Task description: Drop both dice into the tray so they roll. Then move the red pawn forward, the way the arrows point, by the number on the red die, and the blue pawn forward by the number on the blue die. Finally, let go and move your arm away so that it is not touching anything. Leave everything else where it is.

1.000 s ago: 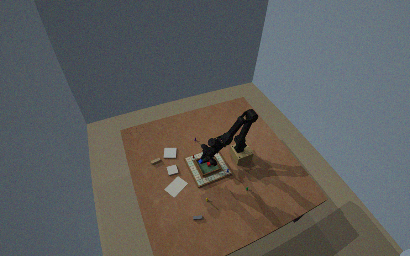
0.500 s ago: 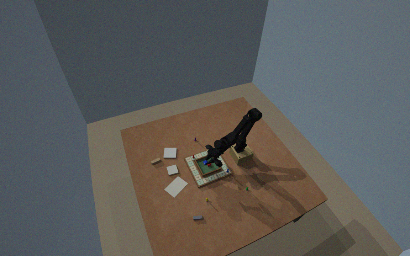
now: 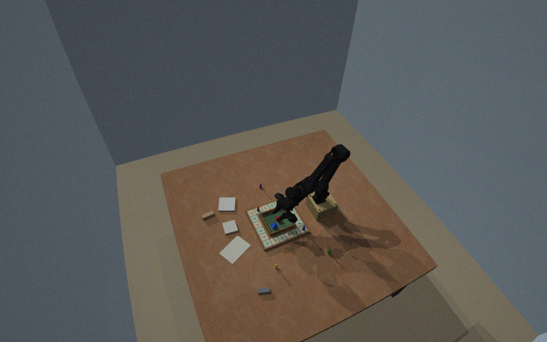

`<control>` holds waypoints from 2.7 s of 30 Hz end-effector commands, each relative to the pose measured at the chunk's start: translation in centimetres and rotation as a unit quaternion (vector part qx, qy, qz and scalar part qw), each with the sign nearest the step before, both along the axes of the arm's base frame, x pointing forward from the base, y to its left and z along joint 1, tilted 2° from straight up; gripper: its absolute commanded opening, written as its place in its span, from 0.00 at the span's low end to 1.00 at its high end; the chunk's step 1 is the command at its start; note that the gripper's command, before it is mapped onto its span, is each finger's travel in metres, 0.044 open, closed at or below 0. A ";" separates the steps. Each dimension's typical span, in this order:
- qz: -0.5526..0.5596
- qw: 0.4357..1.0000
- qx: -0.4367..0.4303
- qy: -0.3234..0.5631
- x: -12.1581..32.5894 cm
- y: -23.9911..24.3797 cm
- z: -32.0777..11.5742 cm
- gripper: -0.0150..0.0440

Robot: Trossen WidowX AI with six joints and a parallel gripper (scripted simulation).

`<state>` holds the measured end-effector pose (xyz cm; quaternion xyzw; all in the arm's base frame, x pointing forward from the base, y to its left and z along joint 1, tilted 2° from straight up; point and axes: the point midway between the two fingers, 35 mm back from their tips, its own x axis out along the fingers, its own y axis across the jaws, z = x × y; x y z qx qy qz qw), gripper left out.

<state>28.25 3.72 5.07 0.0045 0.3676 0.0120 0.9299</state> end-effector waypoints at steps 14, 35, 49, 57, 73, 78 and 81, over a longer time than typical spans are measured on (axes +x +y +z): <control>0.005 0.985 -0.010 0.171 1.8 0.2 2.2 1.00; 0.159 0.912 -0.087 0.367 4.9 -5.9 -0.9 0.69; 0.344 0.851 -0.157 0.363 6.5 -14.7 -3.0 0.59; 0.344 0.851 -0.157 0.363 6.7 -14.6 -3.7 0.59; 0.344 0.851 -0.157 0.363 6.7 -14.6 -6.2 0.59; 0.344 0.851 -0.157 0.363 6.7 -14.5 -7.0 0.59; 0.344 0.851 -0.157 0.363 6.7 -14.5 -7.5 0.59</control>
